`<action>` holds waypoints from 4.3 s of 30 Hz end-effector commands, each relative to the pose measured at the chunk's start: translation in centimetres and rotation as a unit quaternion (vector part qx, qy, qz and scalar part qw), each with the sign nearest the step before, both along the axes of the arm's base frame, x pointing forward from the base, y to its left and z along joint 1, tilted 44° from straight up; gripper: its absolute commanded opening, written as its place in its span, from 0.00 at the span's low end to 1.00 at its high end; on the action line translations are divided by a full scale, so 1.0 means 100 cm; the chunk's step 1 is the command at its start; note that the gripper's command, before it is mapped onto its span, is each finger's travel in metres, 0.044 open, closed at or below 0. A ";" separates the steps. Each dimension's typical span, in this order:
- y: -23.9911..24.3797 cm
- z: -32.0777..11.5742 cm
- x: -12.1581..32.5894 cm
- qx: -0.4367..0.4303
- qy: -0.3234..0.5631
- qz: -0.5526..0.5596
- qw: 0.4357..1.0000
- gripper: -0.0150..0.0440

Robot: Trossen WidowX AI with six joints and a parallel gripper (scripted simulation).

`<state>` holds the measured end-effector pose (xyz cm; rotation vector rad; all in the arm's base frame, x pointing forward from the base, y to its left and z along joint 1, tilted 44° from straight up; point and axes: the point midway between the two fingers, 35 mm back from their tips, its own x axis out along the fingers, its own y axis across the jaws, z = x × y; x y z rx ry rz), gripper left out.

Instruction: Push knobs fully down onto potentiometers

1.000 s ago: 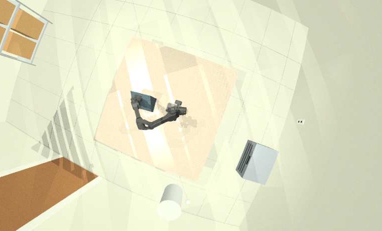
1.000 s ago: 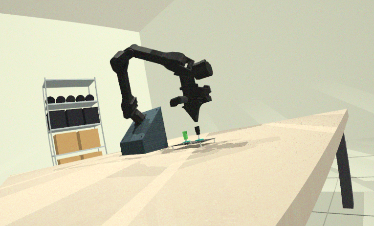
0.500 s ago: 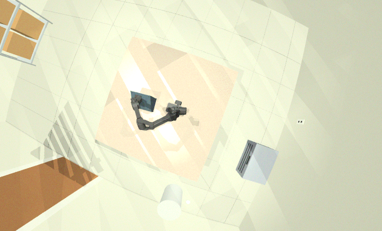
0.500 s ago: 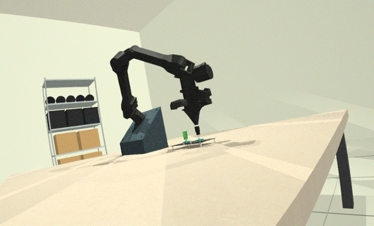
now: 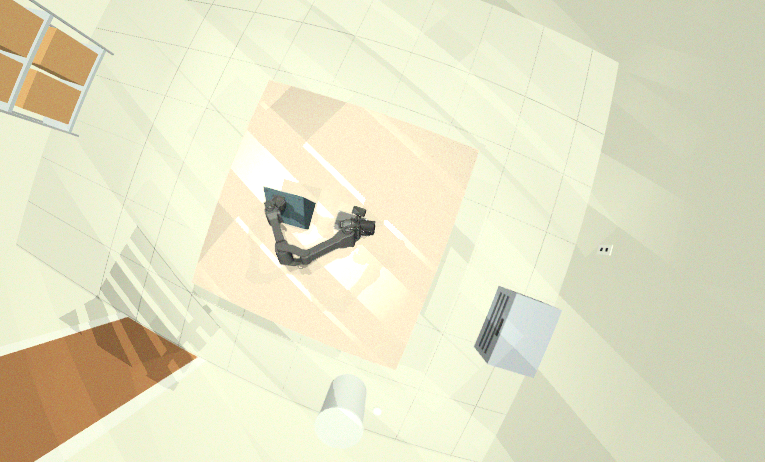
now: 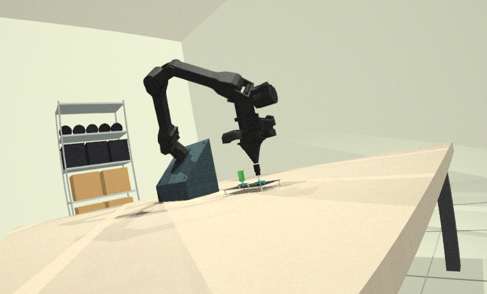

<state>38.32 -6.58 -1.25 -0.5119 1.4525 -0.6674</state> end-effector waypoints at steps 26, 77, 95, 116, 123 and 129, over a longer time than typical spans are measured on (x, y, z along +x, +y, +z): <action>-0.003 -0.002 0.000 -0.002 0.002 0.001 1.000 0.25; -0.013 -0.012 0.000 -0.002 0.002 0.001 1.000 0.25; -0.017 -0.017 -0.001 -0.002 0.002 0.001 1.000 0.25; -0.019 -0.019 -0.001 -0.002 0.002 0.001 1.000 0.25; -0.020 -0.019 -0.001 -0.002 0.002 0.001 1.000 0.25; -0.020 -0.019 -0.001 -0.002 0.002 0.001 1.000 0.25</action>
